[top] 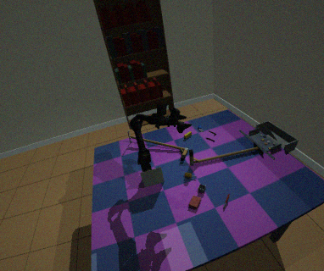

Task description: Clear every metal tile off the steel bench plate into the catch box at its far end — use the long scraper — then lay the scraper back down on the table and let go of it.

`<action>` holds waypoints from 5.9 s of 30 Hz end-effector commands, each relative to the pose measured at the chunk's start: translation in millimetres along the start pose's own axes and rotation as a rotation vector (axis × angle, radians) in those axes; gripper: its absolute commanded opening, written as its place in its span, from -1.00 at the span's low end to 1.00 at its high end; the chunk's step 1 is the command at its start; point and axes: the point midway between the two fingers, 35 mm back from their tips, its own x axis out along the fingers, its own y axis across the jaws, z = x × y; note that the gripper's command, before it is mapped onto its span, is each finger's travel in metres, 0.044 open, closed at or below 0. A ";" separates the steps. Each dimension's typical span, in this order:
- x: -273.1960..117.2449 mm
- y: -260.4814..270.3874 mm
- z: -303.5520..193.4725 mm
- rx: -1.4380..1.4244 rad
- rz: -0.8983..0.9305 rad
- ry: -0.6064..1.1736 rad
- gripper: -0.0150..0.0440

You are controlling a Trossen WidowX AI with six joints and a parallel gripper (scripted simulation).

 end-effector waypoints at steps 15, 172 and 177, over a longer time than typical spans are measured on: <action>-50.9 14.1 -18.4 -0.074 0.003 -0.109 1.00; 326.5 -40.6 -255.6 0.117 -0.202 0.995 1.00; 327.2 -40.2 -261.1 0.113 -0.206 1.008 1.00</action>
